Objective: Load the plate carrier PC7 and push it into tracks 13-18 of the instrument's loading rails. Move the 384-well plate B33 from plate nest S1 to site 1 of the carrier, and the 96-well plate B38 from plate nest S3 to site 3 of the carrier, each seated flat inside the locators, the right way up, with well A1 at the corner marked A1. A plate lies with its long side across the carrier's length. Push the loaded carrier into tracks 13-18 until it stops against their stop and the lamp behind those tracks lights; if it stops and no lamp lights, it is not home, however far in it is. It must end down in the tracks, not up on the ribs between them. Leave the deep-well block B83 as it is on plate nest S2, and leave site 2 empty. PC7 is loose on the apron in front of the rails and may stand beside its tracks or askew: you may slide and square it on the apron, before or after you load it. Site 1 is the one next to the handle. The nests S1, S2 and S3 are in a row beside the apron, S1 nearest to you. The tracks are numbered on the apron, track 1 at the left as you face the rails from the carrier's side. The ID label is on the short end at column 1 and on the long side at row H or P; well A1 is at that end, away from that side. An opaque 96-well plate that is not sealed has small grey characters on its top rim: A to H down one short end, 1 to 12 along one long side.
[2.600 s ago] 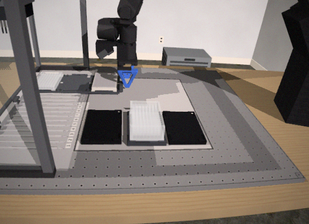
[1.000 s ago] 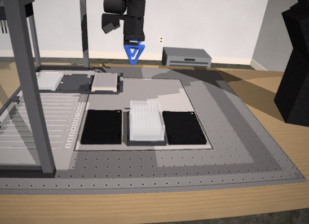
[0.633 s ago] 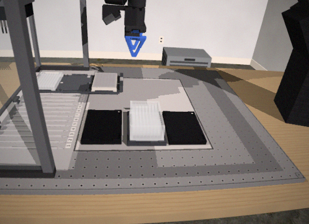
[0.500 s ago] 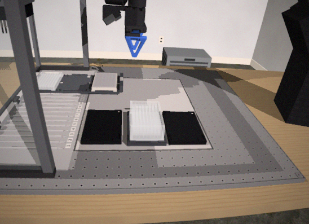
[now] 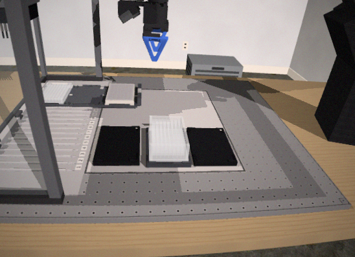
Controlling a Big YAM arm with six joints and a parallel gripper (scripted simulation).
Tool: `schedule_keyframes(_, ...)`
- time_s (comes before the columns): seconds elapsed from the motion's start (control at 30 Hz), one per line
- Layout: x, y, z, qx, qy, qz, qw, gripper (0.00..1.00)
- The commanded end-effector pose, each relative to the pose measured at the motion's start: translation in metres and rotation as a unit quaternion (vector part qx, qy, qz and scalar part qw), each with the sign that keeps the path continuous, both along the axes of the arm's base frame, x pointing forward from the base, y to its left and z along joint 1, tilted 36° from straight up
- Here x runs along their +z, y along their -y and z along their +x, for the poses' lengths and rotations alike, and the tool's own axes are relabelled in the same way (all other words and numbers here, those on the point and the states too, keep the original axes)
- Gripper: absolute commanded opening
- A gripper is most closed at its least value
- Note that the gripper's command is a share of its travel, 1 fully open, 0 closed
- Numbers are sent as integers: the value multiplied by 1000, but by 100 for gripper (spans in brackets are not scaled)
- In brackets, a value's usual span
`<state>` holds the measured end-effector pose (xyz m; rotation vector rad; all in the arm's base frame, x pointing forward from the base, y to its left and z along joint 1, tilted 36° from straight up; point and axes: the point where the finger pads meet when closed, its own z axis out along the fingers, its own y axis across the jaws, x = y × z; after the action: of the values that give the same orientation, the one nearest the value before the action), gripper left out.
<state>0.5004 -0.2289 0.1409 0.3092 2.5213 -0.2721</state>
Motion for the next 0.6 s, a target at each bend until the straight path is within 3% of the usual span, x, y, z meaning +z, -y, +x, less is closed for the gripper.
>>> schedule_keyframes(0.0, 28, -8, -8, -31, 21, 16, 999, 100)
schedule_keyframes(0.17, 78, -13, -10, -28, 41, 8, 999, 100)
schedule_keyframes(0.23, 82, -14, -12, -28, 41, 8, 999, 100)
schedule_keyframes(0.27, 68, -19, -21, -25, 46, 9, 999, 100)
schedule_keyframes(0.47, 87, -16, -38, -18, 120, -22, 992, 100)
schedule_keyframes(0.57, 90, -16, -41, -18, 132, -27, 991, 100)
